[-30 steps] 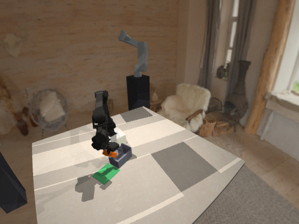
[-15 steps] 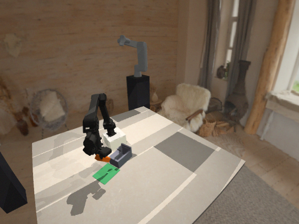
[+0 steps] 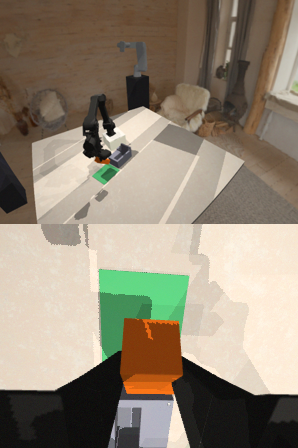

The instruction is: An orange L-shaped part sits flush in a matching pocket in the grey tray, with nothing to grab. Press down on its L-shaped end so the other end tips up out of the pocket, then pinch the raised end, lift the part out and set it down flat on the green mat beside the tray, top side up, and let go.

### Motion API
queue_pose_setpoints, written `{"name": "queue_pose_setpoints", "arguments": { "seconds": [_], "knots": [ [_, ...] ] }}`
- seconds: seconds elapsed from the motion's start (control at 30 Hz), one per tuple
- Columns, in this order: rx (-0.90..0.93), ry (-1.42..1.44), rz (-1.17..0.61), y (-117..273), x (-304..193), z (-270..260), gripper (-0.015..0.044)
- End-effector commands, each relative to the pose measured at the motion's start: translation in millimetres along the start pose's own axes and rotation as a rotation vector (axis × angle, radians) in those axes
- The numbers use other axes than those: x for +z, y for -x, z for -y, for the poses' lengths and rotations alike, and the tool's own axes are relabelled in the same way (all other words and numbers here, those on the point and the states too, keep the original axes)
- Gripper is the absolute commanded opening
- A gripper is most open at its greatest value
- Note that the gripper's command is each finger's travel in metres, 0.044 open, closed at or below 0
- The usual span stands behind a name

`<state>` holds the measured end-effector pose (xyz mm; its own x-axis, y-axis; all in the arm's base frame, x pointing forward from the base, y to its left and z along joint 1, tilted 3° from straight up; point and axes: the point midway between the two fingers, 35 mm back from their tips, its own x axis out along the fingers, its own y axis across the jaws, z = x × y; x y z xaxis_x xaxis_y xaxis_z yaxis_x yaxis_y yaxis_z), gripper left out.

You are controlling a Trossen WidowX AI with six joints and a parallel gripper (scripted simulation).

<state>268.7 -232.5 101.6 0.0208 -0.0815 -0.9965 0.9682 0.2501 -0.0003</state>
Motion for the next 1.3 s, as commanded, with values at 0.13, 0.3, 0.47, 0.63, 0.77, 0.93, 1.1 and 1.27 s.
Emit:
{"name": "queue_pose_setpoints", "arguments": {
  "seconds": [0.13, 0.3, 0.47, 0.63, 0.77, 0.93, 1.1, 1.27],
  "knots": [
    [-0.002, 0.004, -0.007, -15, -1, 0, 0.0000],
    [-0.002, 0.004, -0.007, -22, -1, 0, 0.0000],
    [-0.002, 0.004, -0.007, -30, -1, 0, 0.0000],
    [-0.002, 0.004, -0.007, -37, -1, 0, 0.0000],
    [-0.002, 0.004, -0.007, -43, -1, 0, 0.0000],
    [-0.002, 0.004, -0.007, -51, -2, 0, 0.0000],
    [-0.002, 0.004, -0.007, -58, -2, 0, 0.0000],
    [-0.002, 0.004, -0.007, -66, -2, 1, 0.0000]
  ]
}}
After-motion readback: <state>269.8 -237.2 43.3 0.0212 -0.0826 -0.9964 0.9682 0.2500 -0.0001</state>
